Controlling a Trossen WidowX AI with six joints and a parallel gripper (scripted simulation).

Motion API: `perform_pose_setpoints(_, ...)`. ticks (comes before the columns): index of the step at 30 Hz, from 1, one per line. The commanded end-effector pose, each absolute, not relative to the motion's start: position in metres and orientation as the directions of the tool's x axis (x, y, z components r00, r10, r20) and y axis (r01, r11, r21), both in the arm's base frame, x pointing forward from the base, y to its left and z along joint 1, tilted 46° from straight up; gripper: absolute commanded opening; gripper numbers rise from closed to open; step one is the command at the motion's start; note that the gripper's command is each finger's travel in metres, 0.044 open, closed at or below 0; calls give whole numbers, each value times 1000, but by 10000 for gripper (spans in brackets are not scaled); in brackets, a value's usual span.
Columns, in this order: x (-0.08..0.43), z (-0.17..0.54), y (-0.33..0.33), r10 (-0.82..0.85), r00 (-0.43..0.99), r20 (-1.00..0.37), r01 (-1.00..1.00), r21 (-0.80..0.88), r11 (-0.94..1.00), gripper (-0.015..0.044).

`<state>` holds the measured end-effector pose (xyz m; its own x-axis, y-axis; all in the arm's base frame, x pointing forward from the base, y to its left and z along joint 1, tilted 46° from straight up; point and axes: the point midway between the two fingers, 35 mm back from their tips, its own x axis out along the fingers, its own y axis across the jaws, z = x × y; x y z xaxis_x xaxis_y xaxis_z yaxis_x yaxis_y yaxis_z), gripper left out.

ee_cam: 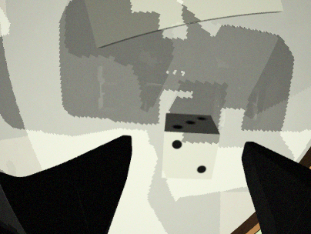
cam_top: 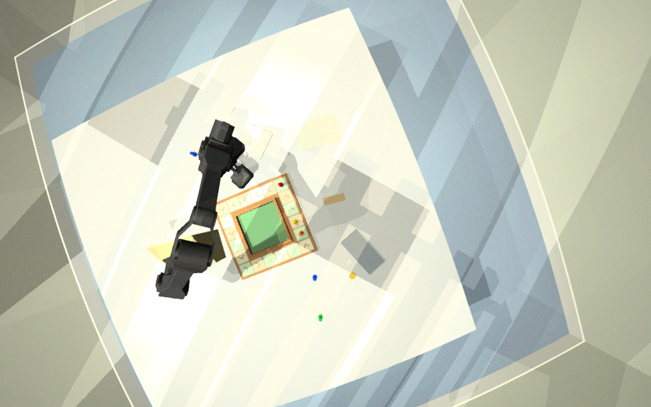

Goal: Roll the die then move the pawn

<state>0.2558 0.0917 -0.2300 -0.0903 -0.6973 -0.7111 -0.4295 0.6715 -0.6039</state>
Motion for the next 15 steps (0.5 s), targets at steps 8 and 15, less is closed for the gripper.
perform_pose_setpoints(8,252,-237,83,-703,-94,-705,-435,-606,666,170)
perform_pose_setpoints(15,252,-237,83,-703,-94,-705,-435,-606,666,84)
